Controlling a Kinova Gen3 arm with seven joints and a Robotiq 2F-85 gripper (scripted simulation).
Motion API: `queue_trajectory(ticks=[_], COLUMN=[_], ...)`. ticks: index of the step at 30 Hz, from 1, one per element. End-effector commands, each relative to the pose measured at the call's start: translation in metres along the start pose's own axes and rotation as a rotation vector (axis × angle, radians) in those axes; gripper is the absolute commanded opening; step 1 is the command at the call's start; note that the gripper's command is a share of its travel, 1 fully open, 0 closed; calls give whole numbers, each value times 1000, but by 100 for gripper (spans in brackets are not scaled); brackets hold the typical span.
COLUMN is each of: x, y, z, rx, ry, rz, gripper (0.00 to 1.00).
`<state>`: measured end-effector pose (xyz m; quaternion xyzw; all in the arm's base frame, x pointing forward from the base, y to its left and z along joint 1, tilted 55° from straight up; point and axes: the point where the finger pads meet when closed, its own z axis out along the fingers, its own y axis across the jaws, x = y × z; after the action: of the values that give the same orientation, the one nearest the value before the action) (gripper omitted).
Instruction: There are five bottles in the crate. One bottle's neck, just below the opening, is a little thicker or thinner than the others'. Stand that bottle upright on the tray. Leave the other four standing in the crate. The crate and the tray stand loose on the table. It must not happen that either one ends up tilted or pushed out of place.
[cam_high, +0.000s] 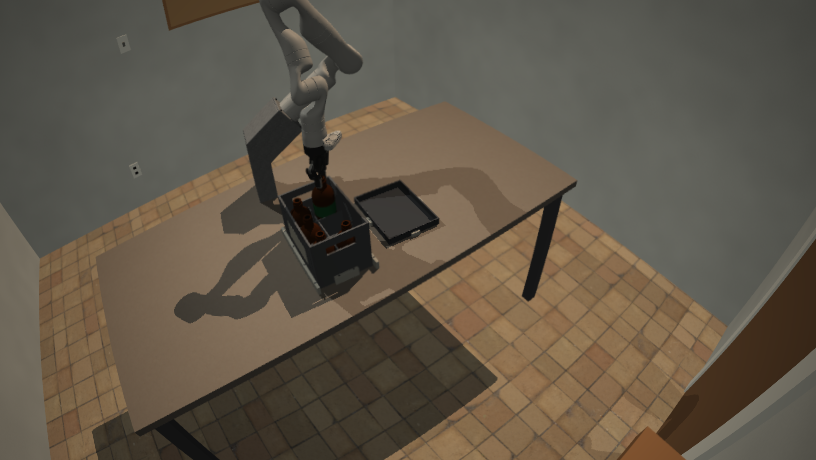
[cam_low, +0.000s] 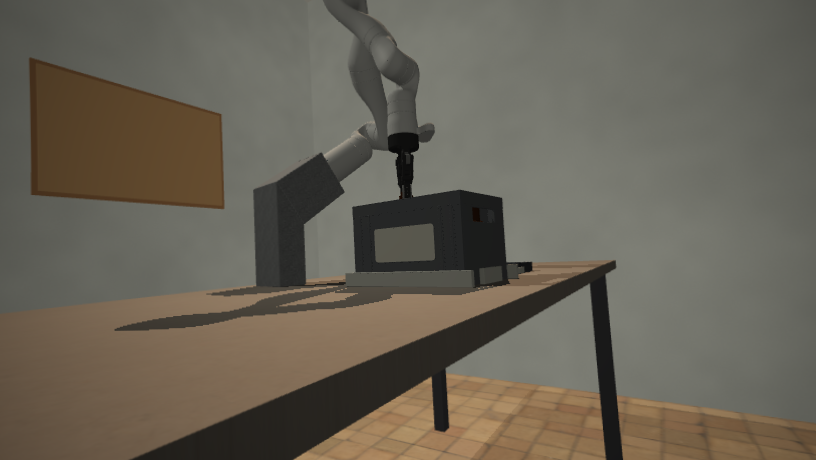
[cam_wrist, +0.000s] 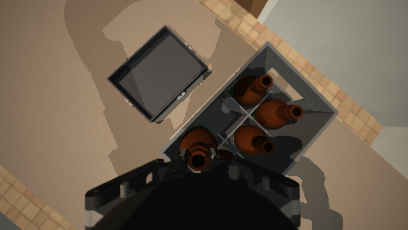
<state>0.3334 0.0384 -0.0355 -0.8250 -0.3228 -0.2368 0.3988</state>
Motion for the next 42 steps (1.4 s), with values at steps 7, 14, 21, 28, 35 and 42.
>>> queue_trajectory(ticks=[7, 14, 21, 28, 35, 42], x=[0, 0, 0, 0, 0, 0], y=[2, 2, 2, 2, 2, 2], z=[-12, -18, -24, -28, -29, -29], rx=[-6, -6, -6, -6, -6, -6], ry=[1, 1, 1, 1, 1, 1], rz=[2, 2, 2, 2, 2, 2], gripper=[0, 0, 0, 0, 0, 0])
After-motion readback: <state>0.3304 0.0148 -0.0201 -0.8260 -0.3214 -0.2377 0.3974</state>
